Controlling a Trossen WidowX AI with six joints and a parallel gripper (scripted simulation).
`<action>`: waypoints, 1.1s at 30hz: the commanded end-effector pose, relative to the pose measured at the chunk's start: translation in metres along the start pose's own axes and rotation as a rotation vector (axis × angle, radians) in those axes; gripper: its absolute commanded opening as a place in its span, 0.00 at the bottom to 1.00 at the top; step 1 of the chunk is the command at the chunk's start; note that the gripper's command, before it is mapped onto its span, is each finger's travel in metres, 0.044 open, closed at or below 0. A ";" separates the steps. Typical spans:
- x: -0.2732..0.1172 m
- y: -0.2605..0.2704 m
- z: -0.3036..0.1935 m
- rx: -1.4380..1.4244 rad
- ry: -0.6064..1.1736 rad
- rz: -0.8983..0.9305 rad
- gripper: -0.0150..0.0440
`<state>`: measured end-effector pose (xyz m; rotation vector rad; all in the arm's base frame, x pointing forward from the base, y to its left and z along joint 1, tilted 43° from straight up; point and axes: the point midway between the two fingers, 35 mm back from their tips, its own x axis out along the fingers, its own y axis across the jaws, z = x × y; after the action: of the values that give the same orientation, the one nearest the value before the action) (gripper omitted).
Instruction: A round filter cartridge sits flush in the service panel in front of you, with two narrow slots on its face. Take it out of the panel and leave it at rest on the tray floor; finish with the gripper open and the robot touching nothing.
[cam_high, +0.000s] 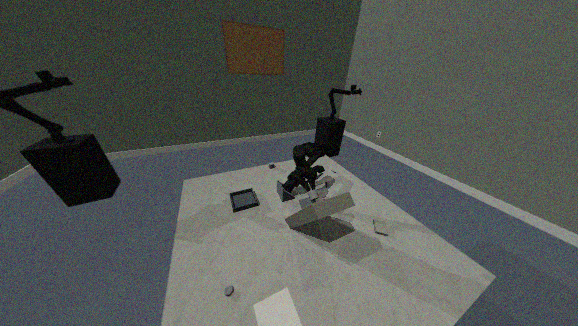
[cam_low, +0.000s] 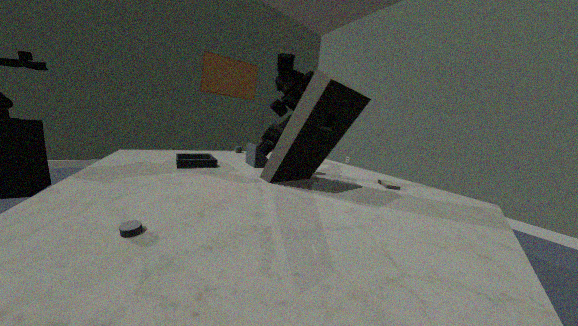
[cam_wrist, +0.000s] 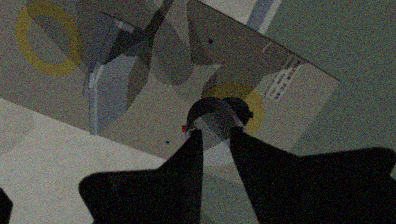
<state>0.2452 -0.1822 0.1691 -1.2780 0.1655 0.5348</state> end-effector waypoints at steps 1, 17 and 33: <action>0.001 0.011 0.007 -0.009 -0.002 -0.008 0.25; 0.006 0.039 0.021 0.003 -0.001 0.001 0.39; 0.006 0.042 0.025 -0.009 -0.002 -0.008 0.44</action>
<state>0.2272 -0.1519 0.1381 -1.2797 0.1674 0.5334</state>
